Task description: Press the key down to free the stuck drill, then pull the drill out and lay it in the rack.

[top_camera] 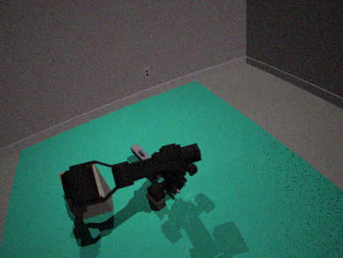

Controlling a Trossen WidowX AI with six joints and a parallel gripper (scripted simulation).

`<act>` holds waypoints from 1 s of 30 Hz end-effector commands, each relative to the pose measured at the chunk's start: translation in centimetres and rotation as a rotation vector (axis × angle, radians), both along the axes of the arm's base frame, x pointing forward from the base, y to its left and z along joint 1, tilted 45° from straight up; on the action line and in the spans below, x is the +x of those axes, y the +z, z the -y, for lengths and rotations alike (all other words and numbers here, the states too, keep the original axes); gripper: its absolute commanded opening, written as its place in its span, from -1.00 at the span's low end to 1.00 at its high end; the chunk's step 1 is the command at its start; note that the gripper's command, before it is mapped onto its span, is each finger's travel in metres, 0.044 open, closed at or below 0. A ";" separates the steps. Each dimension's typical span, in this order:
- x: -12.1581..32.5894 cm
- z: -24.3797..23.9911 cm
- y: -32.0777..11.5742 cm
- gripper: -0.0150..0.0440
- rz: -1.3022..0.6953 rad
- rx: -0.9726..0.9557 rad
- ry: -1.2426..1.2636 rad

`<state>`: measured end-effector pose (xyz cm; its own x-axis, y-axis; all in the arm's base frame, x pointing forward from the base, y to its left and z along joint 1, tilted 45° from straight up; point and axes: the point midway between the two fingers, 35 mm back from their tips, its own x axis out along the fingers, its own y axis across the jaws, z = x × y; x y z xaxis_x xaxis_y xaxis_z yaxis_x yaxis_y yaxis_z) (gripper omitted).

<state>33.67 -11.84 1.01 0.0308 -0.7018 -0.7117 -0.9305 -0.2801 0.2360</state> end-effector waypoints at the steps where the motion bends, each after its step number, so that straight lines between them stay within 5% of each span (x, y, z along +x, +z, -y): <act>1: 0.0 -0.2 0.3 -0.49 0.008 0.001 -0.002; 30: -0.2 -1.1 0.7 -0.49 0.008 0.001 -0.002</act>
